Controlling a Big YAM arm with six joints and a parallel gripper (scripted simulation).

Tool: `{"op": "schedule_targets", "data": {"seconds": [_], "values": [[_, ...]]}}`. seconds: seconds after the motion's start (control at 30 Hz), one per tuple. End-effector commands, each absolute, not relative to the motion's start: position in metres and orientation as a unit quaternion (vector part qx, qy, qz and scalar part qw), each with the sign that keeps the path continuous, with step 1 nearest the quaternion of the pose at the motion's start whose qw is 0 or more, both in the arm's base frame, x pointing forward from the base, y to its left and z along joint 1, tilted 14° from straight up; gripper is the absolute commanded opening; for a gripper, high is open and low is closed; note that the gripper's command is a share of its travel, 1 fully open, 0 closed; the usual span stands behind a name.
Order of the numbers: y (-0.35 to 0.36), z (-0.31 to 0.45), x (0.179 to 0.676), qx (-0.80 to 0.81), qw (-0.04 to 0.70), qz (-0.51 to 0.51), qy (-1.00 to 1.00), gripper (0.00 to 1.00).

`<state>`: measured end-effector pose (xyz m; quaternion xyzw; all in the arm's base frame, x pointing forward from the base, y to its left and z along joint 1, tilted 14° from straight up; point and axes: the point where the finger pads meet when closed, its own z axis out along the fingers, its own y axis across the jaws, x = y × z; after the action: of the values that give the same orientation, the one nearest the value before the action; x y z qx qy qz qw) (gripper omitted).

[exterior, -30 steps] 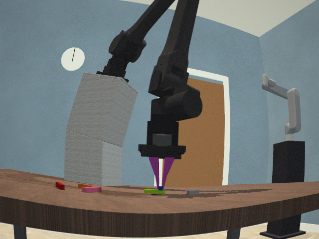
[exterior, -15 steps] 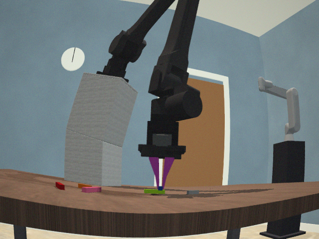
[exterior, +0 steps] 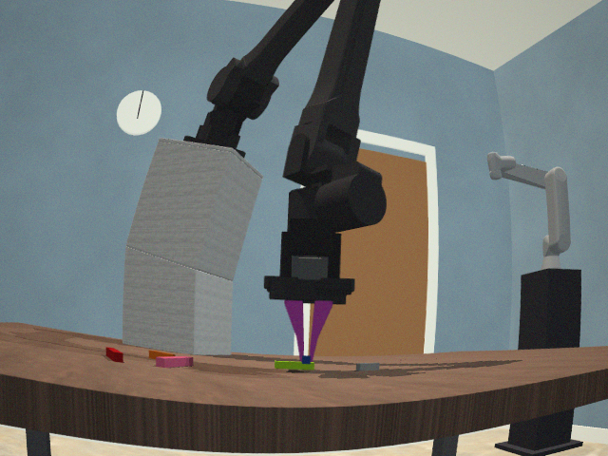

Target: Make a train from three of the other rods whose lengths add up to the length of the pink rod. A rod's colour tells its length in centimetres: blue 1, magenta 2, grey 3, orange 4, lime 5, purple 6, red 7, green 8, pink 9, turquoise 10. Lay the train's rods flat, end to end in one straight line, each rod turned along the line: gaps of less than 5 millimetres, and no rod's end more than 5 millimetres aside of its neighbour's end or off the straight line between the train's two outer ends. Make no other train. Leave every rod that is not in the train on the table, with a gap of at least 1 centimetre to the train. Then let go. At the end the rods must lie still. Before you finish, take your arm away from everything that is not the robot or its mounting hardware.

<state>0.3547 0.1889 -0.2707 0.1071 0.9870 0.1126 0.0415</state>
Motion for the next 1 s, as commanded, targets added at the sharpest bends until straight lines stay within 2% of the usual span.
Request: {"op": "schedule_targets", "data": {"seconds": [0.0, 0.97], "values": [[0.1902, -0.2757, 0.3567, 0.104, 0.045, 0.111, 0.987, 0.05], [0.1943, -0.2805, 0.3598, 0.107, 0.049, 0.115, 0.986, 0.05]]}}
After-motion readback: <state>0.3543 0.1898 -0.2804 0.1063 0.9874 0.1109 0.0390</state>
